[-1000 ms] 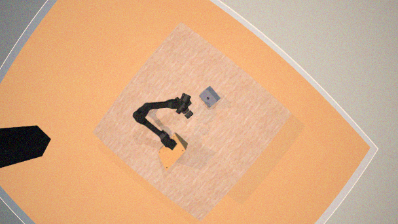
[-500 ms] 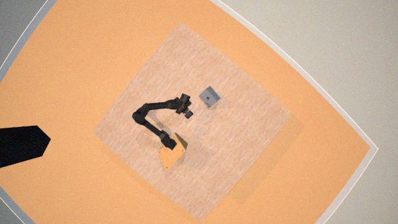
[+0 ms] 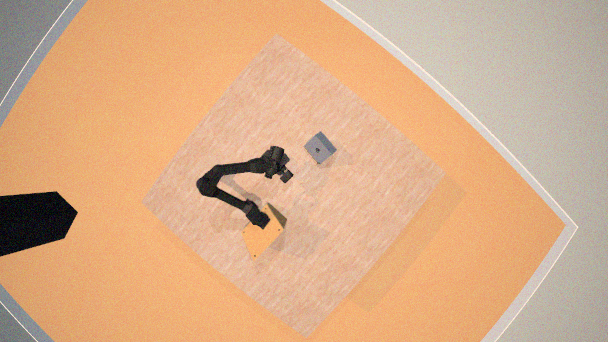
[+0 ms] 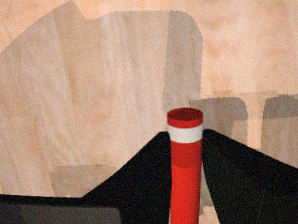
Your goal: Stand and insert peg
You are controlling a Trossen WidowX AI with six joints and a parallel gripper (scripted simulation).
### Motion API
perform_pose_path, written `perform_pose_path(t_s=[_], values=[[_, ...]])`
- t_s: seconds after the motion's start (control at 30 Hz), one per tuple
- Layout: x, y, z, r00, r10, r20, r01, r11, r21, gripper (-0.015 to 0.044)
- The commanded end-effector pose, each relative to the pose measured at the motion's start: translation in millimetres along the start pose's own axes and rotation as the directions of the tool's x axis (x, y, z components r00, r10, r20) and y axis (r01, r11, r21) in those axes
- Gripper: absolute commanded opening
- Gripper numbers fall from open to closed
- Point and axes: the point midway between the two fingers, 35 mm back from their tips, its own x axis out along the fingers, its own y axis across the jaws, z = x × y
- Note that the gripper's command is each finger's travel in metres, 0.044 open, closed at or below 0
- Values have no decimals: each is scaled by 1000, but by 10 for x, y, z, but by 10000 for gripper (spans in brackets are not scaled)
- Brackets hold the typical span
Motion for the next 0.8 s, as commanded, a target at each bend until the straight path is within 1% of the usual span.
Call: perform_pose_path(t_s=[0.0, 0.77], values=[[-22, -3, -12, 999, -2, 32, 2, 1000, 2, 49], [-147, -2, -99, 973, -2, 230, 2, 1000, 3, 49]])
